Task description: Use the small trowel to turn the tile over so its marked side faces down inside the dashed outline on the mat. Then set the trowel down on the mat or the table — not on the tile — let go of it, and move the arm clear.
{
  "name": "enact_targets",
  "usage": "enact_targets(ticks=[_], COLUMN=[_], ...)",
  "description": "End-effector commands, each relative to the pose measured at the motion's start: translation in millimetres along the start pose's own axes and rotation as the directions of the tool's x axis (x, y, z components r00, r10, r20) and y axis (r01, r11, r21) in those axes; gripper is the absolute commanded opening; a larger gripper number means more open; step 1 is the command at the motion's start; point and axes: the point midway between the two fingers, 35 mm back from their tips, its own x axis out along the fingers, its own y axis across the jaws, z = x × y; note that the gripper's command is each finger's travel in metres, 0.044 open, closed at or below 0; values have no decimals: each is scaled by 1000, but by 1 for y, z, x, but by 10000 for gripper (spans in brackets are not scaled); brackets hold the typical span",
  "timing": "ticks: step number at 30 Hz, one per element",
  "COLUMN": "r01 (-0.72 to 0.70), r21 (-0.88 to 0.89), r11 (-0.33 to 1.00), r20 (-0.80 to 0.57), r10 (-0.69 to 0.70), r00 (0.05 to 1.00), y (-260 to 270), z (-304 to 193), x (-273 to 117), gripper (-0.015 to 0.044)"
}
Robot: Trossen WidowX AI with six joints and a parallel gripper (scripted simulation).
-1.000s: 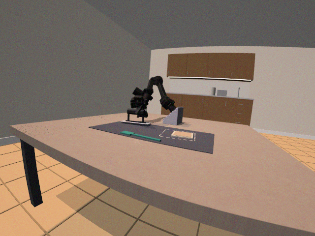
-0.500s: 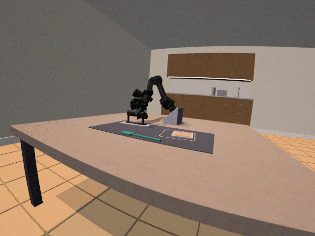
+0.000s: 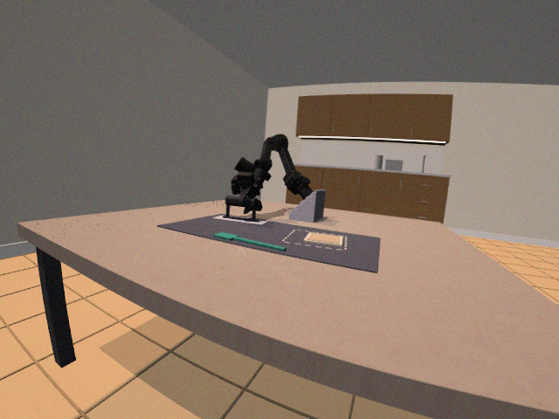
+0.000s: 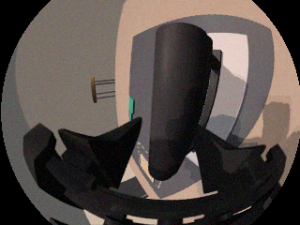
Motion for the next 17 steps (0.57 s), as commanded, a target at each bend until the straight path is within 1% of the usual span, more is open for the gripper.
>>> enact_targets(ticks=[1,17], r01=[-9,-5], r21=[-2,0], r11=[1000,1000], r20=[2,1], r10=[9,5], r00=[1000,1000], y=[2,2], z=[1,2], x=[-7,-44], gripper=[300,300])
